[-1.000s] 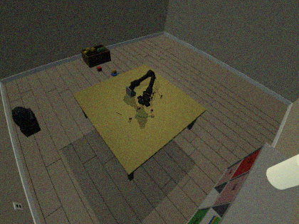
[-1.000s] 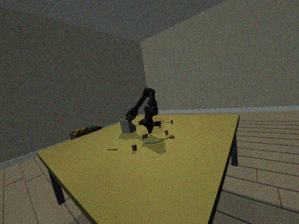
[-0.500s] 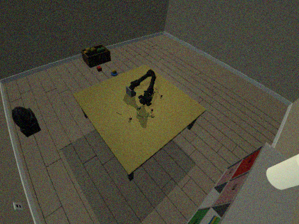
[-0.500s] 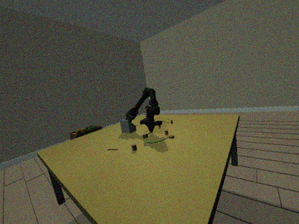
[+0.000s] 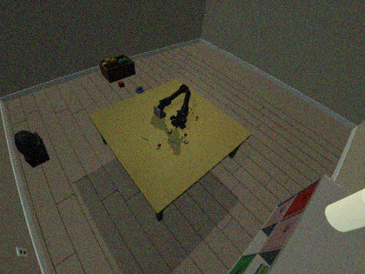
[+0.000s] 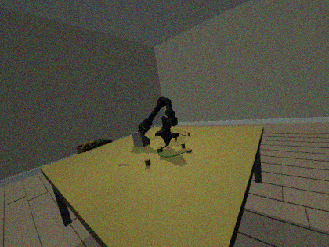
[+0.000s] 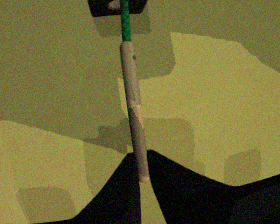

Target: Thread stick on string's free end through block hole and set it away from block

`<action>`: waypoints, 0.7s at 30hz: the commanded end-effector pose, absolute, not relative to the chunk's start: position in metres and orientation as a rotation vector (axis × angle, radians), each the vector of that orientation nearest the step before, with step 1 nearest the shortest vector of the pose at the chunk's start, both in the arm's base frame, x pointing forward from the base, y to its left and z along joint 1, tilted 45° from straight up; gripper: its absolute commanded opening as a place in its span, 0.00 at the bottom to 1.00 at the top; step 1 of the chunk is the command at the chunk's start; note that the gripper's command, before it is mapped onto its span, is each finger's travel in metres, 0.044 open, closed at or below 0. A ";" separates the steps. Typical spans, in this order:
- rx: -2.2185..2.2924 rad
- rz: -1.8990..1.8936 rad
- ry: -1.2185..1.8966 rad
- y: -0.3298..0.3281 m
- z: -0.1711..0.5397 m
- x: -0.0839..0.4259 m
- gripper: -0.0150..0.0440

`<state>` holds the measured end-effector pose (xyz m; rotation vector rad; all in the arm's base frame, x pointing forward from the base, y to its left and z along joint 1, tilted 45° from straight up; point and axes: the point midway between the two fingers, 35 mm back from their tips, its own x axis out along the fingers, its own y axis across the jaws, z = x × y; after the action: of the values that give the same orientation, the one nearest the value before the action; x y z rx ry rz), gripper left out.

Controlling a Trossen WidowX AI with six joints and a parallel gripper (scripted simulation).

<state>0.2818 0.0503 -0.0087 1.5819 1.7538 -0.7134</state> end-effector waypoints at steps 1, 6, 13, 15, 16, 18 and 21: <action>1.587 -0.713 1.755 0.054 -0.004 0.282 0.25; 1.584 -0.715 1.758 0.058 0.000 0.281 0.25; 1.569 -0.701 1.764 0.061 0.004 0.279 0.25; 1.569 -0.702 1.764 0.061 0.006 0.279 0.25; 1.569 -0.702 1.763 0.061 0.007 0.279 0.25; 1.574 -0.701 1.758 0.062 0.006 0.279 0.25; 1.593 -0.694 1.735 0.069 0.005 0.278 0.25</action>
<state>0.2791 0.0630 0.0041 1.5757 1.7486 -0.7011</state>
